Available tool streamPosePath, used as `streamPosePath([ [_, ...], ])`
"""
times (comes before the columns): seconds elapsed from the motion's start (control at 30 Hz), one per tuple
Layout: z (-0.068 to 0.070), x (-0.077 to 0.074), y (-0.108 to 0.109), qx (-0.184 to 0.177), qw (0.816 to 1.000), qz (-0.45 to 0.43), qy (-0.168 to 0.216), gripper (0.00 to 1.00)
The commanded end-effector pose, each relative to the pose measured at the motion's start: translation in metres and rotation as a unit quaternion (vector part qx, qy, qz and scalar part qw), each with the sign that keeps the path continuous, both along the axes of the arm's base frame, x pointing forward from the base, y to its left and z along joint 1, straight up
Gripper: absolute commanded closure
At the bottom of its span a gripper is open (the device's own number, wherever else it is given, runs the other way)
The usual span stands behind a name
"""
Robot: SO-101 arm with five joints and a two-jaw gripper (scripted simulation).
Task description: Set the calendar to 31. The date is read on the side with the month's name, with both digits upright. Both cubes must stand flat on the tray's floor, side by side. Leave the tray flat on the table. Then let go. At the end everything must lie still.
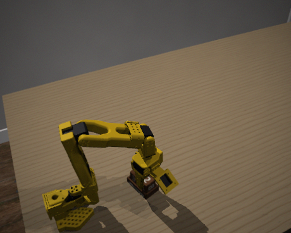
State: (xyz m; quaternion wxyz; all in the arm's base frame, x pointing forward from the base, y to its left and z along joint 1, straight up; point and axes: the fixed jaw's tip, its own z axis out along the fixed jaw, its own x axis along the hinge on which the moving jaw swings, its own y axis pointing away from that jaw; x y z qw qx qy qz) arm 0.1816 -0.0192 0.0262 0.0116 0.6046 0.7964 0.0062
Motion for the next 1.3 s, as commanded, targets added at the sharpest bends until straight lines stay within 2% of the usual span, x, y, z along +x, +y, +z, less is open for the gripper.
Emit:
streamPosePath([
  [0.0, 0.0013, 0.0026, 0.0016, -0.001, 1.0, 0.01, -0.009, 1.0],
  [0.63, 0.0003, 0.0027, 0.0016, -0.001, 1.0, 0.01, -0.009, 1.0],
  [0.97, 0.0003, 0.0027, 0.0016, -0.001, 1.0, 0.01, -0.009, 0.84],
  [1.27, 0.0003, 0.0027, 0.0016, -0.001, 1.0, 0.01, -0.009, 0.82],
])
